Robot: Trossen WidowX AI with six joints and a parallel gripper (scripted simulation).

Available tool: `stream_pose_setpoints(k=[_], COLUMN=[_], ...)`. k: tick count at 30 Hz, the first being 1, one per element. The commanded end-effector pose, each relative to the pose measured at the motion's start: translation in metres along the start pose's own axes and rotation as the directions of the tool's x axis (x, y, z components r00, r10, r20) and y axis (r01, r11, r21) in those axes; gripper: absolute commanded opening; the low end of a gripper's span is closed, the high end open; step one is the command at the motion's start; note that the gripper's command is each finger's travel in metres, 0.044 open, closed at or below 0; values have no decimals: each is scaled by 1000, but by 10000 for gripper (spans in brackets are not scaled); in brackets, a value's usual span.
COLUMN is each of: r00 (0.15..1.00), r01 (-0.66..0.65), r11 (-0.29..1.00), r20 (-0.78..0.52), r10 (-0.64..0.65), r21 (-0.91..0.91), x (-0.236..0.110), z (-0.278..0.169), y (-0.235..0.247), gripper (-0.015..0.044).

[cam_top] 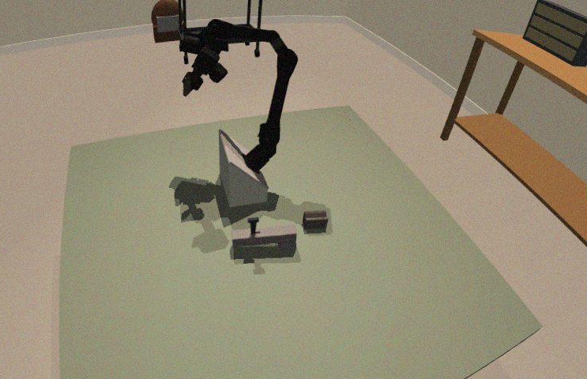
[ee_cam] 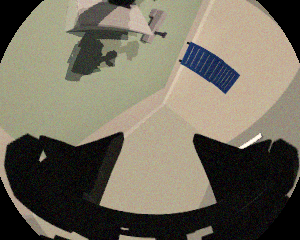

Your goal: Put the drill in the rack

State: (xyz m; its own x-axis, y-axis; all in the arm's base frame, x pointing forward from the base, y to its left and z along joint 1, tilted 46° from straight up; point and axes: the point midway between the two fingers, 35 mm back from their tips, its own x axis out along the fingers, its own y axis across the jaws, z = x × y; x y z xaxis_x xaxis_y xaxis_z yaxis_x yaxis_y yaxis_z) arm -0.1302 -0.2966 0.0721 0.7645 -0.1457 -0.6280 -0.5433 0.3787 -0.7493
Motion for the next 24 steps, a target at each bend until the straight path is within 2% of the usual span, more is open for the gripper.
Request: stream_pose_setpoints(k=[1,10,15,24], r00=[1000,1000,992,893], r01=[0,-5,-40,-21], r11=[1000,1000,980,855], r20=[0,10,110,375], r10=[0,5,62,249], r21=[0,-17,-195,-517], x=[0,4,46,160], z=[0,0,3,54], y=[0,-2,-28,-85], gripper=[374,137,6,0])
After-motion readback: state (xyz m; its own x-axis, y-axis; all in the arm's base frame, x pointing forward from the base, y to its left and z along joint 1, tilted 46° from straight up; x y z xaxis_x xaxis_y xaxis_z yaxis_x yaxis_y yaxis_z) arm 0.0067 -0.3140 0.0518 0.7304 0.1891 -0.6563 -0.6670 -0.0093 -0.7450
